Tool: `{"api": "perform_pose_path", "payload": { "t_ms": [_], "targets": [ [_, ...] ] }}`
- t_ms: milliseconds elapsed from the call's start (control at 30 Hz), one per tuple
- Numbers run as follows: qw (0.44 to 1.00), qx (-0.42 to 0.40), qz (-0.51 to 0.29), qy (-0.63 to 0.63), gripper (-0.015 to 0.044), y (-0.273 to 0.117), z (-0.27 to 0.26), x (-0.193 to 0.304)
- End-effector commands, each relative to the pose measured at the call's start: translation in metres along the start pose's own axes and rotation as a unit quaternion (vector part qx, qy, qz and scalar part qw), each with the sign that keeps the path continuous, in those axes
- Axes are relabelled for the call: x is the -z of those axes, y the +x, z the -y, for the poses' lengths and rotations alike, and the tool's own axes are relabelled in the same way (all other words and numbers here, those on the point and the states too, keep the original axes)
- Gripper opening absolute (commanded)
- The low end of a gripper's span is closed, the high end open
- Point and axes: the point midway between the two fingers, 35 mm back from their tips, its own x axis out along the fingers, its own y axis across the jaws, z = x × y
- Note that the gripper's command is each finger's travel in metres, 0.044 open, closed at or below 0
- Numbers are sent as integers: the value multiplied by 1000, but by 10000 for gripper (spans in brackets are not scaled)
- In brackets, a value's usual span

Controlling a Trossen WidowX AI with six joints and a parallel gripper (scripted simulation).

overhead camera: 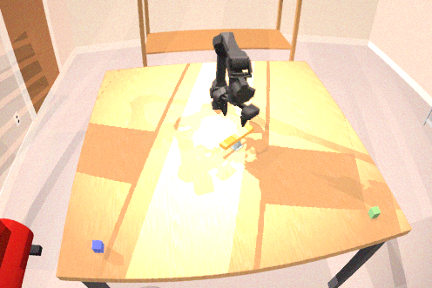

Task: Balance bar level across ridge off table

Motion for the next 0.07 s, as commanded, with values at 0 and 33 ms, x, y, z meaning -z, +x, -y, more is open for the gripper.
{"api": "perform_pose_path", "payload": {
  "t_ms": [0,33],
  "targets": [
    [1000,-1,1,0,440,0,0,0],
    [1000,-1,1,0,440,0,0,0]
  ]
}}
